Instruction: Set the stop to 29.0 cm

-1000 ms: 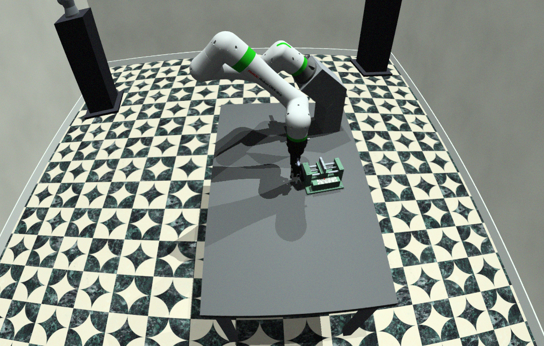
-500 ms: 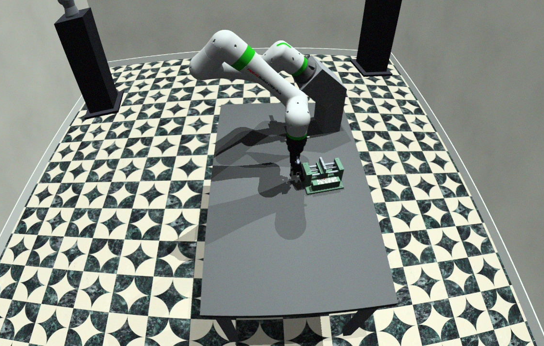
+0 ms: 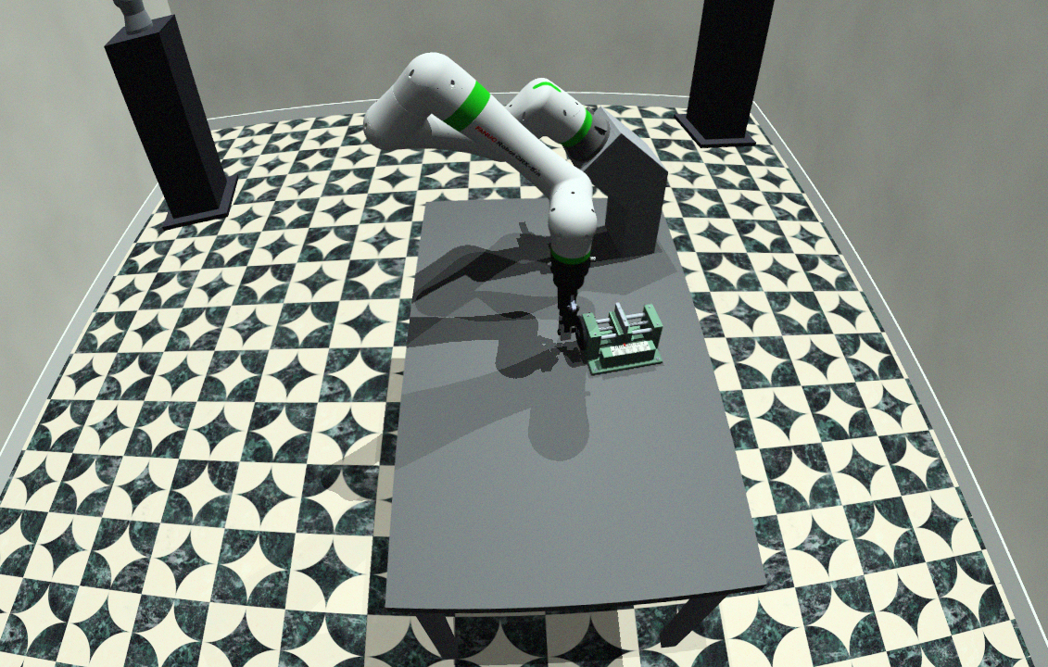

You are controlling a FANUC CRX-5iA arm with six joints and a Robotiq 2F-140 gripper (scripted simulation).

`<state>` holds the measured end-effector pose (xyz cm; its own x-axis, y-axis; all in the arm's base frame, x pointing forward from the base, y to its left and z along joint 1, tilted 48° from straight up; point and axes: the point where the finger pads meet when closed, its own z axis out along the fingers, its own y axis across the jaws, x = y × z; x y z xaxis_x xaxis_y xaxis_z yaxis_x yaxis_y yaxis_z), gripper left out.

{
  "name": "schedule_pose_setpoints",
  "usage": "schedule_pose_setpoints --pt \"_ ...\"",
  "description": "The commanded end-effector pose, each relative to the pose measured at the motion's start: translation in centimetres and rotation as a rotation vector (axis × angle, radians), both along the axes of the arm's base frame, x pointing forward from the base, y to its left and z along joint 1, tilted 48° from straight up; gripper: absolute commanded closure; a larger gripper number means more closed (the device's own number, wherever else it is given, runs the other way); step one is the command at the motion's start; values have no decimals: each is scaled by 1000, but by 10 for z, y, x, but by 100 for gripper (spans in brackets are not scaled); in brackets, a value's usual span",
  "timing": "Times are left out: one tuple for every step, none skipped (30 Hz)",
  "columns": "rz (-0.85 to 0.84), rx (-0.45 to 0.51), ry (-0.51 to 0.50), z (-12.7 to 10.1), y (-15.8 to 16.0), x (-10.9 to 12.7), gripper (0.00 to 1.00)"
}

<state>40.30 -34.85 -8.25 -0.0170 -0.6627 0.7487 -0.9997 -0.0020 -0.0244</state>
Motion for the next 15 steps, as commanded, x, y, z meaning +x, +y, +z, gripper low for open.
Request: schedule_pose_setpoints --pt "0 0 0 3 3 -2 96" --pt "0 0 0 3 4 -3 96" --pt "0 0 0 4 5 -3 96" --pt "0 0 0 5 6 -4 96" --pt "0 0 0 6 7 -4 96" --pt "0 0 0 6 8 -4 96" --pt "0 0 0 7 8 -4 96" --pt "0 0 0 8 9 -5 96" --pt "0 0 0 9 10 -5 96" --pt "0 0 0 9 11 -5 96" --pt "0 0 0 9 11 -5 96" --pt "0 0 0 9 11 -5 96" --pt "0 0 0 10 12 -5 96" --pt "0 0 0 11 13 -5 96" --pt "0 0 0 12 13 -5 96"
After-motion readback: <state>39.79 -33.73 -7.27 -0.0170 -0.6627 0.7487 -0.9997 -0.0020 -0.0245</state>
